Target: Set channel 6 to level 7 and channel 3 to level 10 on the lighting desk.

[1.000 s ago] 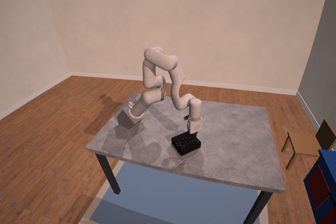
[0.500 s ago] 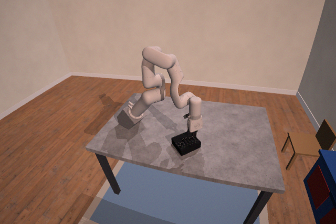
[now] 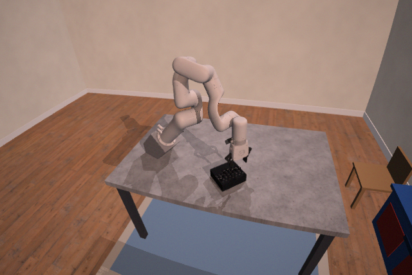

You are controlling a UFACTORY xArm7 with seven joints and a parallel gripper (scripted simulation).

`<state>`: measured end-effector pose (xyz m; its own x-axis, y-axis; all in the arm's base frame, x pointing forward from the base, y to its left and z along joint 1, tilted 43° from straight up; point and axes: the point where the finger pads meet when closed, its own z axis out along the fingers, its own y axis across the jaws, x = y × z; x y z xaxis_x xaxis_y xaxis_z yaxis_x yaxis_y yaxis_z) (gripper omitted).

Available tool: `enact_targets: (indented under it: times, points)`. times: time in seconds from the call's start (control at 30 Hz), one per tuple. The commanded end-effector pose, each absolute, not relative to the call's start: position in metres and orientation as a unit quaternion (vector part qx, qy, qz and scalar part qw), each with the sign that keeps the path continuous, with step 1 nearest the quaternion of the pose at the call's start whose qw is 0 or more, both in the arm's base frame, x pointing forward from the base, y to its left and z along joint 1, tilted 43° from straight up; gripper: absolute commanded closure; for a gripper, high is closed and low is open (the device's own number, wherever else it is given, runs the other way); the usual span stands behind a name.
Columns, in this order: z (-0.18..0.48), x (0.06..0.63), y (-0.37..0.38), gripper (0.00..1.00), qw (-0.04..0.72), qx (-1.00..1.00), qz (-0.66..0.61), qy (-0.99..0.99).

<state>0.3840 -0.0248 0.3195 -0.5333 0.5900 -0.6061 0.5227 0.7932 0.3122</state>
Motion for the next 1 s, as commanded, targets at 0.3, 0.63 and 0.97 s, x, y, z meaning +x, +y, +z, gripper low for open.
enact_targets:
  times: [0.3,0.63,0.97]
  points:
    - [0.361,0.348,-0.016,0.00,0.365,0.318,0.047,0.874]
    - [0.371,0.338,-0.014,0.00,0.365,0.318,0.047,0.874]
    - [0.371,0.338,-0.014,0.00,0.365,0.318,0.047,0.874]
